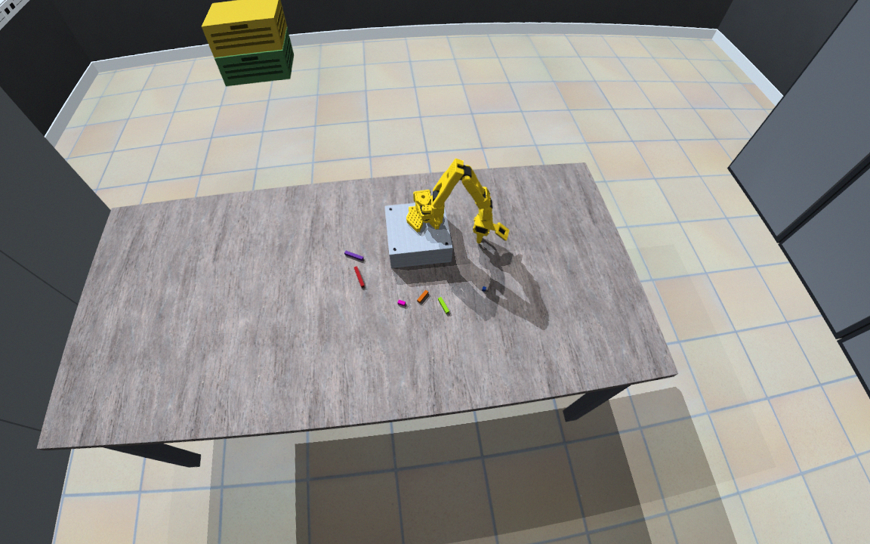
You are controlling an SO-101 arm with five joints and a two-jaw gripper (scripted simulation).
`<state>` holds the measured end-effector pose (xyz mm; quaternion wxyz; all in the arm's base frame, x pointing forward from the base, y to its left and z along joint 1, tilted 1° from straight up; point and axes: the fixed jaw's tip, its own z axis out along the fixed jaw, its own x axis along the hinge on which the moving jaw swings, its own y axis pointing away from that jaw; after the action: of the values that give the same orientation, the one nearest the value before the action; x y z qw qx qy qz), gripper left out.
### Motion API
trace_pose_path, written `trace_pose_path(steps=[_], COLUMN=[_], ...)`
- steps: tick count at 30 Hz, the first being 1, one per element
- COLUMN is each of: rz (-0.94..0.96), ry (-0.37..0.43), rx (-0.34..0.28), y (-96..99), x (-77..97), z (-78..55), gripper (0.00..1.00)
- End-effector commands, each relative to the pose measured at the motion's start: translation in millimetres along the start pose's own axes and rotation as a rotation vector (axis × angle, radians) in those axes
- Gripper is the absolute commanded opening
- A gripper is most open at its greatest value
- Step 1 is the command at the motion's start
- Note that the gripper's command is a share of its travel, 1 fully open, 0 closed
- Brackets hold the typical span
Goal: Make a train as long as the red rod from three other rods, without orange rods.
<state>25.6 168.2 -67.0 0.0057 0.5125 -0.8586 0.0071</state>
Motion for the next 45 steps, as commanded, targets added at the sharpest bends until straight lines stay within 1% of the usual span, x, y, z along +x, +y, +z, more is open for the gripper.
trace_pose_path(steps=[1,8,16,26,34,39,45], rz=[0.002,0.002,0.002,0.002,0.002,0.002,0.002], ry=[-0.004,-0.004,-0.004,-0.004,-0.004,-0.004,-0.004], rx=[-0.002,-0.002,-0.002,-0.002,-0.002,-0.002,-0.002], y=[0.8,0.8,1.2,8.6,8.8,8.8,8.9], x=[-0.7,-0.7,-0.7,-0.7,-0.7,-0.9,-1.1], z=[1.3,1.3,1.1,-1.6,-2.1,-5.0,-11.7], gripper=[0.15,0.17,0.17,0.17,0.17,0.17,0.17])
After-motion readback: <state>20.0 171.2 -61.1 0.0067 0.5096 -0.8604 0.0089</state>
